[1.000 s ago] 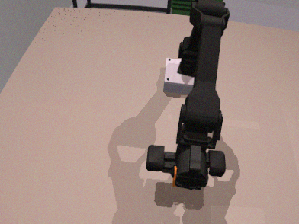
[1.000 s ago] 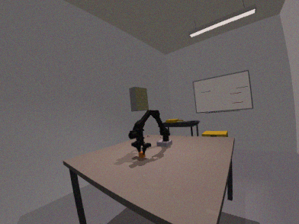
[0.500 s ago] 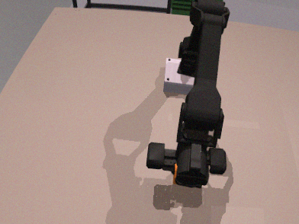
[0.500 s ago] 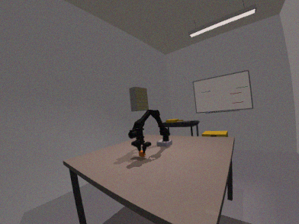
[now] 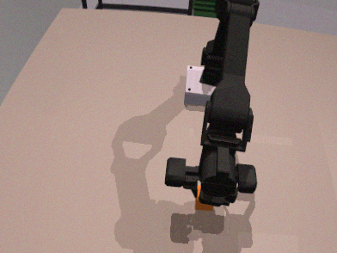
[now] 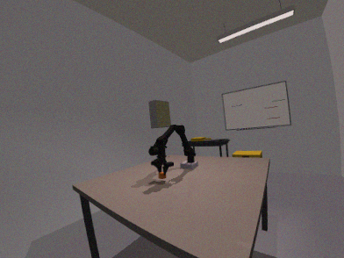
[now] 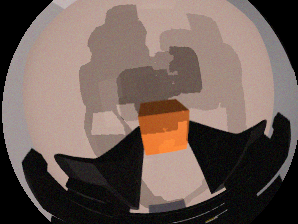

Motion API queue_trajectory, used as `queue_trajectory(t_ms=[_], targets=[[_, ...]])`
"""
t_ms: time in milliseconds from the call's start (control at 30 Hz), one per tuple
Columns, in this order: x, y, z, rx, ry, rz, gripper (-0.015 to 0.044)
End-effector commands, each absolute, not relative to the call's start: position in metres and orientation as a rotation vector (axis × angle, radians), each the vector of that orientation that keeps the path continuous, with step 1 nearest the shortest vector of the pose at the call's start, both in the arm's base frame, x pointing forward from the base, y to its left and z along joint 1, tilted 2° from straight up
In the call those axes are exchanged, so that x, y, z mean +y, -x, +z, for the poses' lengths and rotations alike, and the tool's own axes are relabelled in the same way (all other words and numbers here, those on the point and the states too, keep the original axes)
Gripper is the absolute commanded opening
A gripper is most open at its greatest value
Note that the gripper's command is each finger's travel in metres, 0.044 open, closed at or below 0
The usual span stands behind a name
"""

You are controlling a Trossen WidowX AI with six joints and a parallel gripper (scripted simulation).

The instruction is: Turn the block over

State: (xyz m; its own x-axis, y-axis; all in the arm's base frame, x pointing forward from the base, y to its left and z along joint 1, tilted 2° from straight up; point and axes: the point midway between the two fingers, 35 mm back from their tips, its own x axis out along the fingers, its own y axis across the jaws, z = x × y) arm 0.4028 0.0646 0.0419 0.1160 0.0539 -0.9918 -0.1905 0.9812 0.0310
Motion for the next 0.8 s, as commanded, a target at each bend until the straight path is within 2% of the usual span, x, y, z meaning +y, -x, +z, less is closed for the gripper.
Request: queue_trajectory(t_ms=[0,767], targets=[[0.0647,-0.4033,0.0409,1.388,0.105,0.181,0.0],[0.064,-0.3971,0.0383,1.067,0.072,0.189,0.0]])
